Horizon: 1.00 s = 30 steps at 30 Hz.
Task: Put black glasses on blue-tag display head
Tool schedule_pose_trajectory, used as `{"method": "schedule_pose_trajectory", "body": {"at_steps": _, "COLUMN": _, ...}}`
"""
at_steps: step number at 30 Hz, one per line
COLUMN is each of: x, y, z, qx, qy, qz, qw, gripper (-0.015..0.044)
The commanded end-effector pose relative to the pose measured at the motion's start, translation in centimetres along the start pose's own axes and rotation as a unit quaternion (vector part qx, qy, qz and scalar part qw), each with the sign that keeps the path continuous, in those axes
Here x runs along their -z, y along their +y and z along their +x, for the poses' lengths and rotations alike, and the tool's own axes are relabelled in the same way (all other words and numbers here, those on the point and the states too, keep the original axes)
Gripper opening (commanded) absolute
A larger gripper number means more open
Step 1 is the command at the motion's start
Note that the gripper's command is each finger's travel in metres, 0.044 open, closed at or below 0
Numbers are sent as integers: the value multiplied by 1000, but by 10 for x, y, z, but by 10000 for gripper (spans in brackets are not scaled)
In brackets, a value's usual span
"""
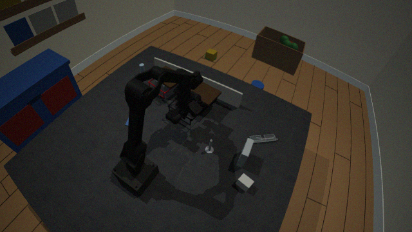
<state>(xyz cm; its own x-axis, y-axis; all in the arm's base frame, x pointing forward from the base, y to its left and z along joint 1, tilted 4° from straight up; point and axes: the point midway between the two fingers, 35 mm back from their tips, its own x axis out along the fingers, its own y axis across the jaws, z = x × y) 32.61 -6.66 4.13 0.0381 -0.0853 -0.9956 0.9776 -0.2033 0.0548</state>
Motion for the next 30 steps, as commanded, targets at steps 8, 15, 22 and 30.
{"method": "schedule_pose_trajectory", "body": {"at_steps": 8, "x": -1, "y": 15, "z": 1, "qx": 1, "qy": -2, "qz": -2, "qw": 1000, "gripper": 0}}
{"method": "schedule_pose_trajectory", "body": {"at_steps": 15, "x": -1, "y": 26, "z": 1, "qx": 1, "qy": -2, "qz": -2, "qw": 1000, "gripper": 0}}
{"method": "schedule_pose_trajectory", "body": {"at_steps": 22, "x": -1, "y": 36, "z": 2, "qx": 0, "qy": -2, "qz": -2, "qw": 1000, "gripper": 0}}
{"method": "schedule_pose_trajectory", "body": {"at_steps": 30, "x": -1, "y": 48, "z": 1, "qx": 0, "qy": -2, "qz": -2, "qw": 1000, "gripper": 0}}
